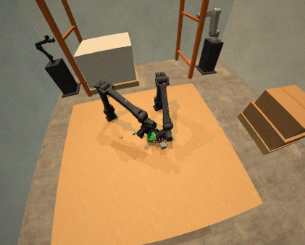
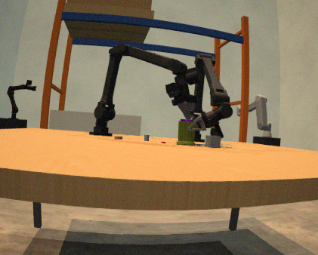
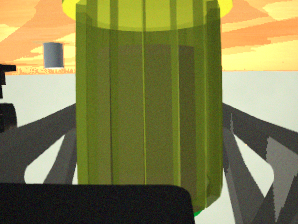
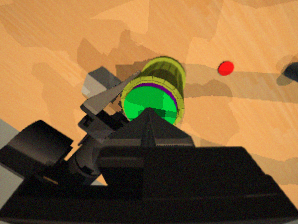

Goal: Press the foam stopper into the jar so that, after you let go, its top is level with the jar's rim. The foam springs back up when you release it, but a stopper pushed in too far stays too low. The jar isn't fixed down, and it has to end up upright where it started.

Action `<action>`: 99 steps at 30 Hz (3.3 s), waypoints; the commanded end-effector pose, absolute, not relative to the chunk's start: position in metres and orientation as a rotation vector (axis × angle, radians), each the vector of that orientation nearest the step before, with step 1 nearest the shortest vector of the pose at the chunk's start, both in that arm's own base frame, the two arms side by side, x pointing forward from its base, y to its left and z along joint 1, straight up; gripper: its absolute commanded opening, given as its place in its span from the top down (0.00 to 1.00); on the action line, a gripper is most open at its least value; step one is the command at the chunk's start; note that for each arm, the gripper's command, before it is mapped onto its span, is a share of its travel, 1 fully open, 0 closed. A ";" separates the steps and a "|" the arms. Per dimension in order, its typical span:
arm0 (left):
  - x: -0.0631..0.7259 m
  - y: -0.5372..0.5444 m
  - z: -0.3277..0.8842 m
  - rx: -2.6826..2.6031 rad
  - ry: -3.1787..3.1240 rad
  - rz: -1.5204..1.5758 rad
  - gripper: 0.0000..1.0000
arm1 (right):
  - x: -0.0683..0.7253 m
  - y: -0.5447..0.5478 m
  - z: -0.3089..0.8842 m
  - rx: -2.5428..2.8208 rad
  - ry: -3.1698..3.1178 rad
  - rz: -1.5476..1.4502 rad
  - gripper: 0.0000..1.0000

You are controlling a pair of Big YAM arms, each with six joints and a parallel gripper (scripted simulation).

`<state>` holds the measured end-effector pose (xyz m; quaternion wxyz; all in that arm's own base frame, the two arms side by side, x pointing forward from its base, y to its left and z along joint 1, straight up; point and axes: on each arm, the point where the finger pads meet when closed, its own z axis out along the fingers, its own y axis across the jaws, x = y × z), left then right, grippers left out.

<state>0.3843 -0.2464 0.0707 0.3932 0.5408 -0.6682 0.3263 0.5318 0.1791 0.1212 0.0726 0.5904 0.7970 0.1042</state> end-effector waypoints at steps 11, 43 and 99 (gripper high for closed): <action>0.396 -0.257 0.070 1.377 -1.702 0.825 0.36 | 0.535 0.174 0.099 1.810 2.385 0.288 1.00; 0.396 -0.257 0.070 1.377 -1.702 0.825 0.36 | 0.534 0.173 0.082 1.815 2.390 0.276 1.00; 0.396 -0.257 0.070 1.377 -1.702 0.825 0.36 | 0.549 0.179 0.184 1.777 2.351 0.366 1.00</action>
